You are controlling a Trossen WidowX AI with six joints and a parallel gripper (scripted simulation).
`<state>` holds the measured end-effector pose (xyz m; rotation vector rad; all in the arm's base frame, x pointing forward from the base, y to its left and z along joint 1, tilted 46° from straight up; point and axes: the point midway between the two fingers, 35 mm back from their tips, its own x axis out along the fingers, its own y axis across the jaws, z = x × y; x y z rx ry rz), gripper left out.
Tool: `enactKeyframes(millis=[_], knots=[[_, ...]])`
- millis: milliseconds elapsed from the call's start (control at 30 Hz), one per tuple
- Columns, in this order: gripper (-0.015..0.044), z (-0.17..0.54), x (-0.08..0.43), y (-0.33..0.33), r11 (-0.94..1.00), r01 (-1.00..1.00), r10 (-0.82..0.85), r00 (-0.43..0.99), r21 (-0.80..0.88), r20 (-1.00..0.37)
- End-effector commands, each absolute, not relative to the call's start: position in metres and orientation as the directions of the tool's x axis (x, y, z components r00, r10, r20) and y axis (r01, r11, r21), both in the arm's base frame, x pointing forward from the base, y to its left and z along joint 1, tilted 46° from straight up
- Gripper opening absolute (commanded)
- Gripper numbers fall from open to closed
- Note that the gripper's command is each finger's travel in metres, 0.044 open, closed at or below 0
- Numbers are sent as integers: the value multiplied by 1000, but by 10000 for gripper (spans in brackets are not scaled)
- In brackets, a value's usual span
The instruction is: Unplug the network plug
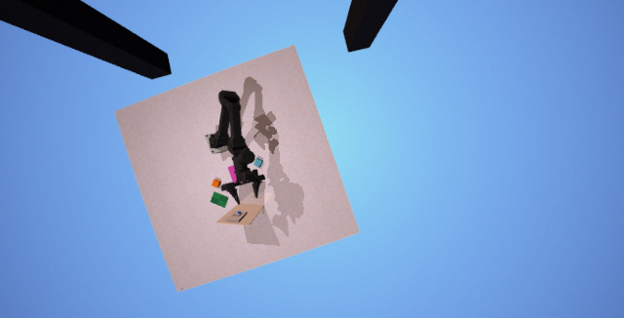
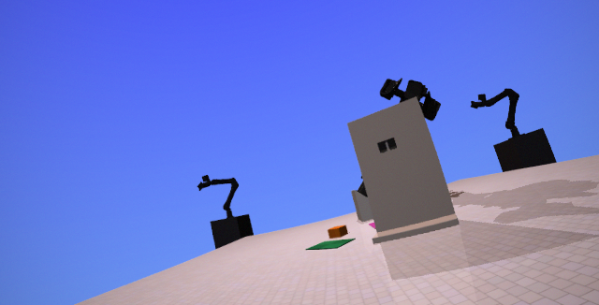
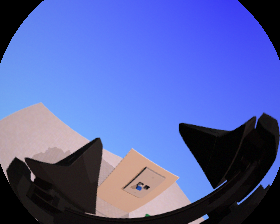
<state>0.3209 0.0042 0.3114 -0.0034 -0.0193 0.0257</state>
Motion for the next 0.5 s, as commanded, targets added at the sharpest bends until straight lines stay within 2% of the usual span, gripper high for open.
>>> enactKeyframes(millis=[0,267,467], knots=[[374,311,321,4,1000,-26,26,999,2,19],[164,292,323,9,967,-31,30,1000,254,6],[156,276,324,13,893,-29,34,999,448,-4]])
